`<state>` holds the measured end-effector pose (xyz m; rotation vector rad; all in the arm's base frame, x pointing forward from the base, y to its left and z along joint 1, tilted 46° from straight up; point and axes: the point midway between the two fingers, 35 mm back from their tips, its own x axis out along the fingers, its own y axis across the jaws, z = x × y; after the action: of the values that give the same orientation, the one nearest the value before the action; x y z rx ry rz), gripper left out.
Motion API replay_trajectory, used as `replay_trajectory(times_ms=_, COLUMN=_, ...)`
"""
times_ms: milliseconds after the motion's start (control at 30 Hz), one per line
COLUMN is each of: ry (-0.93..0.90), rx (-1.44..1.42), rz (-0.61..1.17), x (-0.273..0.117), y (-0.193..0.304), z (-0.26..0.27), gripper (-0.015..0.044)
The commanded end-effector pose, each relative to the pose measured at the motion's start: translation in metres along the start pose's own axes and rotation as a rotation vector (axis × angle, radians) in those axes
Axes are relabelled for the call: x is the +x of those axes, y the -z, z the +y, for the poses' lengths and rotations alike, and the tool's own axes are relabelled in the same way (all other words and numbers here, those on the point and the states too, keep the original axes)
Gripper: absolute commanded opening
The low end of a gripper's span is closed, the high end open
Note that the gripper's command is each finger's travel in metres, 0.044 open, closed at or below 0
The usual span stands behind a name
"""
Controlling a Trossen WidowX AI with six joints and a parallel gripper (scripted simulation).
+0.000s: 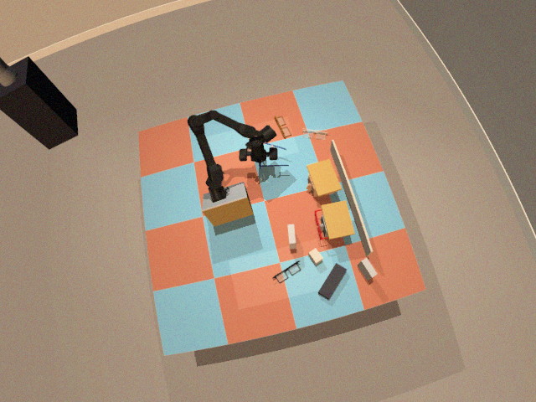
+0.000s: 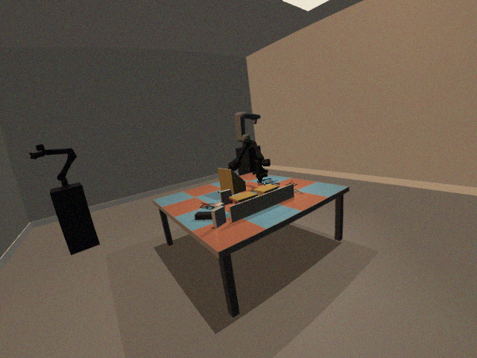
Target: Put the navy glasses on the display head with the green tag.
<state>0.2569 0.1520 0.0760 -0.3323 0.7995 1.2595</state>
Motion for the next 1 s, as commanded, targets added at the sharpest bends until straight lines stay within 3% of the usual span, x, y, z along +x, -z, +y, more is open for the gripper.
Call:
replay_trajectory(times_ms=0, ry=0.001, rx=-0.003, rz=0.002, x=0.000, y=0.004, z=0.001, gripper=0.0000)
replay_trajectory(times_ms=967, ry=0.000, rx=-0.002, rz=0.003, x=0.000, y=0.023, z=0.007, gripper=0.0000)
